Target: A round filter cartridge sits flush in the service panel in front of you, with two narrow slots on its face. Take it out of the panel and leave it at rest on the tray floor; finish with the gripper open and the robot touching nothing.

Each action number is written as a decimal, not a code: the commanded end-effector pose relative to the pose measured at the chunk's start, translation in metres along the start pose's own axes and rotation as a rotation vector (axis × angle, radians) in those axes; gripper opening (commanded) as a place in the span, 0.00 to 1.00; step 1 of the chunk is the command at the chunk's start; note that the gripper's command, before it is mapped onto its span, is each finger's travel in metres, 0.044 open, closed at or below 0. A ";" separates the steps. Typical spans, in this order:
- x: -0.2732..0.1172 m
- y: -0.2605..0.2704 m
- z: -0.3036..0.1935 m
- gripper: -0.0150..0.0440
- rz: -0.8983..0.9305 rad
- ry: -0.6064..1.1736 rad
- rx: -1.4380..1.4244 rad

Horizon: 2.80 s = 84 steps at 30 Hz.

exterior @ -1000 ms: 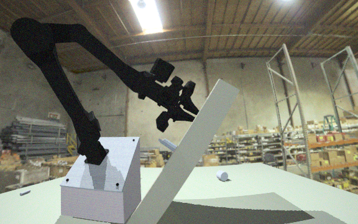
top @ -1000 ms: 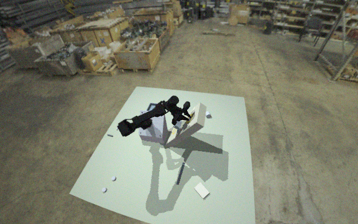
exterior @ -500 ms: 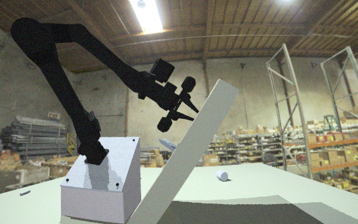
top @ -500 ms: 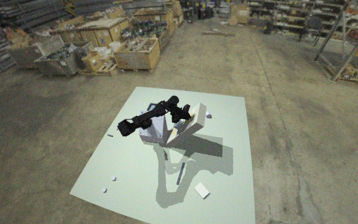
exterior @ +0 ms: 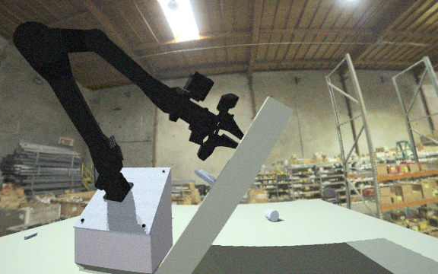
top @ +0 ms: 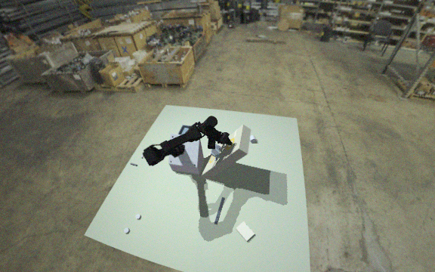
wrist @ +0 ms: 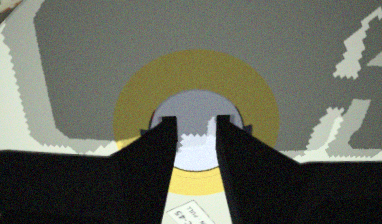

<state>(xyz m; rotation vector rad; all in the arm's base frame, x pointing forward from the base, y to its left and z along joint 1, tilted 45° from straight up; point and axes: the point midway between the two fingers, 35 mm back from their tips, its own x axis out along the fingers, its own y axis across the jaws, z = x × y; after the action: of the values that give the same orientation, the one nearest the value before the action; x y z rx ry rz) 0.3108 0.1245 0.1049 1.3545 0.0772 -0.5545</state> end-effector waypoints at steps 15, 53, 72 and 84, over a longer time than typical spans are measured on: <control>-0.050 -0.002 -0.004 0.25 -0.027 0.005 -0.015; -0.063 -0.059 0.040 0.30 -0.019 0.005 -0.061; -0.064 -0.049 0.034 0.43 -0.012 0.006 -0.049; -0.078 0.009 -0.007 0.56 -0.014 0.008 -0.046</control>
<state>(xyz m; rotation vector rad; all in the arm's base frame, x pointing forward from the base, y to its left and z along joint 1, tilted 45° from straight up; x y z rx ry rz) 0.2470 0.1474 0.1298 1.3087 0.1077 -0.5576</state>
